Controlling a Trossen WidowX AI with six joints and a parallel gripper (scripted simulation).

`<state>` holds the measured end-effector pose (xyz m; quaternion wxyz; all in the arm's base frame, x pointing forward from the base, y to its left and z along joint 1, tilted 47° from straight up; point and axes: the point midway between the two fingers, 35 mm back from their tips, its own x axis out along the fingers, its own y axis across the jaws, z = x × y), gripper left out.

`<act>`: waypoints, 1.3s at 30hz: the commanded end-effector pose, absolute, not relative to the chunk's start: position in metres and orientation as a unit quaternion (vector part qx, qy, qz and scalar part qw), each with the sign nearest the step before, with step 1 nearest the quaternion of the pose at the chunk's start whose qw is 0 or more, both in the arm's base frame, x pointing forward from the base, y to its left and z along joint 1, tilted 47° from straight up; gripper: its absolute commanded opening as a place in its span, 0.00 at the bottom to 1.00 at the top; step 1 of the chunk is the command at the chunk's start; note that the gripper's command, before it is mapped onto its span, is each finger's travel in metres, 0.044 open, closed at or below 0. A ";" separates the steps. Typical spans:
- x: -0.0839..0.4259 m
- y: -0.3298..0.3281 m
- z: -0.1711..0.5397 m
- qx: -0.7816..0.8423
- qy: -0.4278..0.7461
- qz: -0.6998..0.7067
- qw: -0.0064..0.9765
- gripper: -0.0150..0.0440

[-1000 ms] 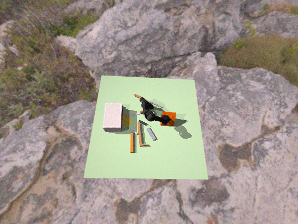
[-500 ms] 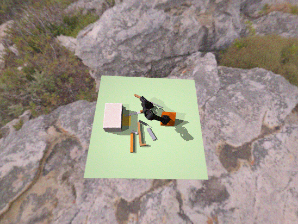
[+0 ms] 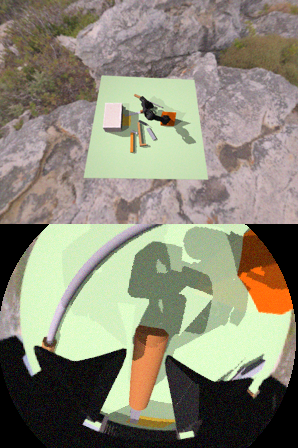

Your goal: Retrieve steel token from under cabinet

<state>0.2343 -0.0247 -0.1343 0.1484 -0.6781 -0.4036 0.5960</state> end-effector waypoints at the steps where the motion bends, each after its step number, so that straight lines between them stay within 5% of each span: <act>1: 0.234 -0.024 -0.135 -0.679 -0.403 0.595 0.148 0.71; 14: 0.233 -0.021 -0.137 -0.679 -0.402 0.596 0.149 0.71; 19: 0.234 -0.024 -0.136 -0.680 -0.403 0.595 0.145 0.49; 27: 0.234 -0.024 -0.136 -0.680 -0.403 0.595 0.145 0.40; 30: 0.234 -0.024 -0.136 -0.680 -0.403 0.595 0.145 0.26; 39: 0.242 -0.022 -0.134 -0.680 -0.403 0.595 0.147 0.25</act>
